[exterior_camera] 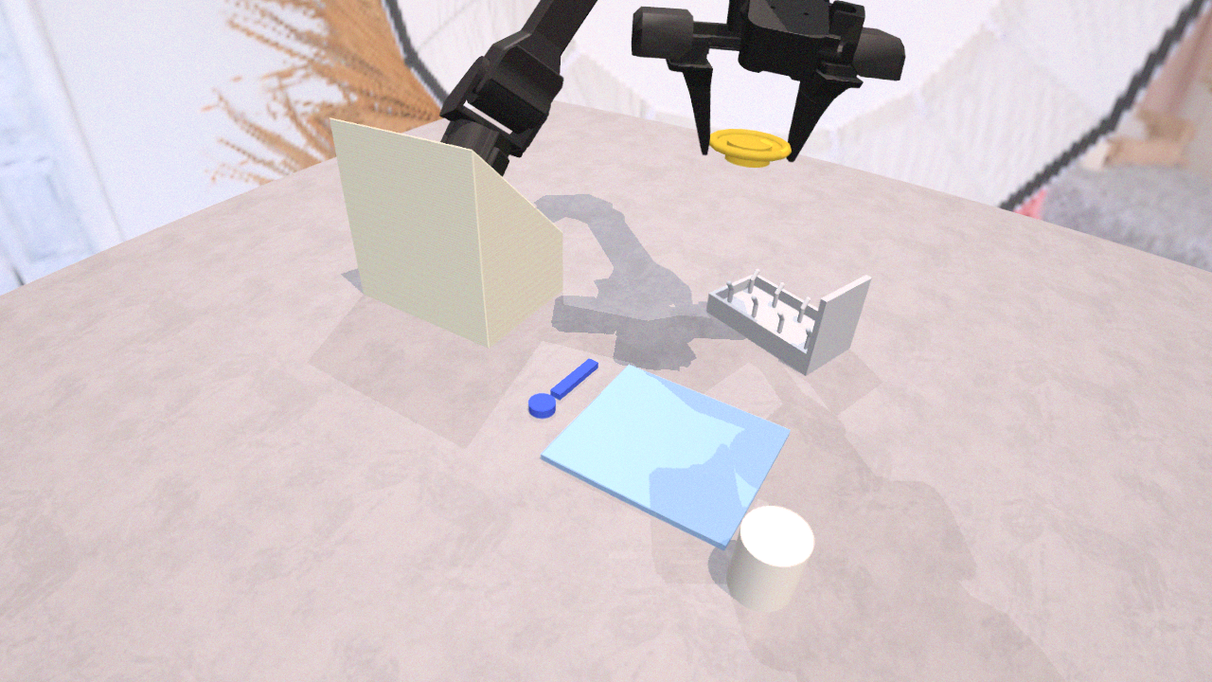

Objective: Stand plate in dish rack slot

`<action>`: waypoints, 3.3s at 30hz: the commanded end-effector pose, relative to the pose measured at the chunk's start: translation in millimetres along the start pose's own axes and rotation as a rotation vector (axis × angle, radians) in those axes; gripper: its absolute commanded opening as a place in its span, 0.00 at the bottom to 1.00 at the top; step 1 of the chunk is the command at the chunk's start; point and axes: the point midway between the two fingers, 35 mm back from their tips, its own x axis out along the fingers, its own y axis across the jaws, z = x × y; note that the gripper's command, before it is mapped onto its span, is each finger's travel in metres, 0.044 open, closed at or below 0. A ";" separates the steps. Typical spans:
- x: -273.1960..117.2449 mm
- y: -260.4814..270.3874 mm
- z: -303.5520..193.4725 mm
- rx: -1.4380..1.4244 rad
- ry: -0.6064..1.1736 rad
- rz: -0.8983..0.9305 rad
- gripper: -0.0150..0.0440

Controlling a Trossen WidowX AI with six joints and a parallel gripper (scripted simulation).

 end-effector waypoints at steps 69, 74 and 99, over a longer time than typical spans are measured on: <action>112.3 -10.2 -59.1 0.134 -0.761 -0.197 0.25; 119.5 -6.2 -56.4 0.042 -0.854 -0.172 0.25; 138.5 14.5 -75.2 -0.339 -1.247 0.104 0.25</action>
